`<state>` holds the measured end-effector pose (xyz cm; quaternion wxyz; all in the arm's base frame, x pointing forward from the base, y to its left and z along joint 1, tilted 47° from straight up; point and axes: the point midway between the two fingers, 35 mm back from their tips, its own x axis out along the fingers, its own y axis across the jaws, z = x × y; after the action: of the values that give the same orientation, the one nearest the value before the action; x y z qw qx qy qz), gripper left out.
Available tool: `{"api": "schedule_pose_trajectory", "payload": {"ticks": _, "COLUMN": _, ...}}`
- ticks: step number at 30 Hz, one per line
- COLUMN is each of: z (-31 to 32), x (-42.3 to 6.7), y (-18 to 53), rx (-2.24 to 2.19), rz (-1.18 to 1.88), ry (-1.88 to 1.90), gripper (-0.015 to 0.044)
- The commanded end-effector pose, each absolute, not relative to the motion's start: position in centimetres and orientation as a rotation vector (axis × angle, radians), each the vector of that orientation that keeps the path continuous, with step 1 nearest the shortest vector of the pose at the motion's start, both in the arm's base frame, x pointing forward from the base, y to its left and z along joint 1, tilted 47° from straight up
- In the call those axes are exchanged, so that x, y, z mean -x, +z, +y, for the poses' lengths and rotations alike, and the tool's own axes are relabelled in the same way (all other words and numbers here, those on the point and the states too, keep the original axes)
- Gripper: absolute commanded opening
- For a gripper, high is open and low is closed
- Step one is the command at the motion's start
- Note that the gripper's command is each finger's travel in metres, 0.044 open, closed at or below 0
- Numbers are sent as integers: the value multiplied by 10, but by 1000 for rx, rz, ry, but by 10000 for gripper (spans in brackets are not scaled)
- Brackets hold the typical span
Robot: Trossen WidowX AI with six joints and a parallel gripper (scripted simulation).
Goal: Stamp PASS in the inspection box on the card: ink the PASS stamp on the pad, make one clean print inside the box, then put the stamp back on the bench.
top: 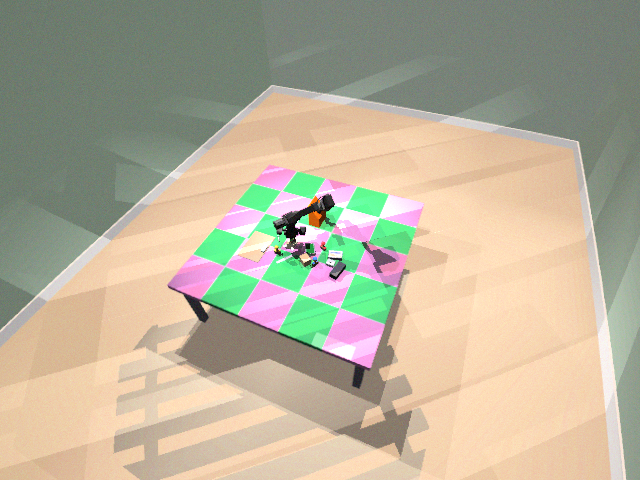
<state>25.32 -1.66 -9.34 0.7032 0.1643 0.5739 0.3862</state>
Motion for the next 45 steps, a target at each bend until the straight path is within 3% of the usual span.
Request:
{"api": "schedule_pose_trajectory", "payload": {"ticks": 1, "z": -21, "x": -255, "y": -91, "rx": -358, "rz": 1274, "ry": 857, "gripper": 0}}
{"api": "schedule_pose_trajectory", "payload": {"ticks": 39, "z": -63, "x": -252, "y": -51, "rx": -356, "rz": 1276, "ry": 855, "gripper": 0}}
{"api": "schedule_pose_trajectory", "payload": {"ticks": 45, "z": -61, "x": -276, "y": -44, "rx": -351, "rz": 1277, "ry": 851, "gripper": 0}}
